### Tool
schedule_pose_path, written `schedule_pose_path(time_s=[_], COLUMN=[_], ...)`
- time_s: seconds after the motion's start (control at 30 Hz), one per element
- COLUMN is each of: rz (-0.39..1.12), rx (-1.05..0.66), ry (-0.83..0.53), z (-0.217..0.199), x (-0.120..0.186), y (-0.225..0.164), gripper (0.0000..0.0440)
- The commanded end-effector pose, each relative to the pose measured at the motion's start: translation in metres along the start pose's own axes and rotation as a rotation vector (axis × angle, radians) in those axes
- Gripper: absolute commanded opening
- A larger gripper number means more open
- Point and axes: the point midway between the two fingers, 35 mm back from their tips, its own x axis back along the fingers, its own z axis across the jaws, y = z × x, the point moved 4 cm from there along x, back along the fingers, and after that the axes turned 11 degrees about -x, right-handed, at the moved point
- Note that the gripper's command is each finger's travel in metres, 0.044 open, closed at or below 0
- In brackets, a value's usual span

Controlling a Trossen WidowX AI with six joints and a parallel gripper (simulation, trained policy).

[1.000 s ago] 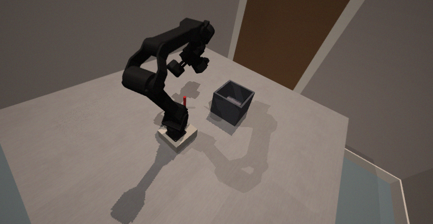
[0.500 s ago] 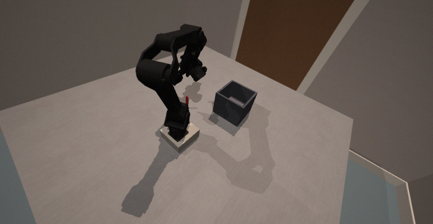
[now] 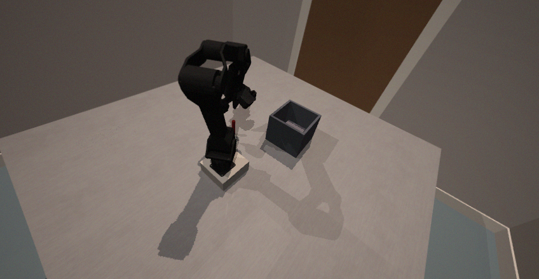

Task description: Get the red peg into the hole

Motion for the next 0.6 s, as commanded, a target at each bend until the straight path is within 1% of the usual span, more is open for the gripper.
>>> schedule_pose_path(time_s=[0.0,0.4,0.57], rz=[-0.038,-0.113,-0.133], rx=[0.008,0.007,0.001], ry=[-0.015,-0.005,0.008], z=[0.0,0.006,0.009], x=[-0.014,-0.054,-0.068], y=[0.005,0.021,0.025], gripper=[0.044,0.0439,0.0421])
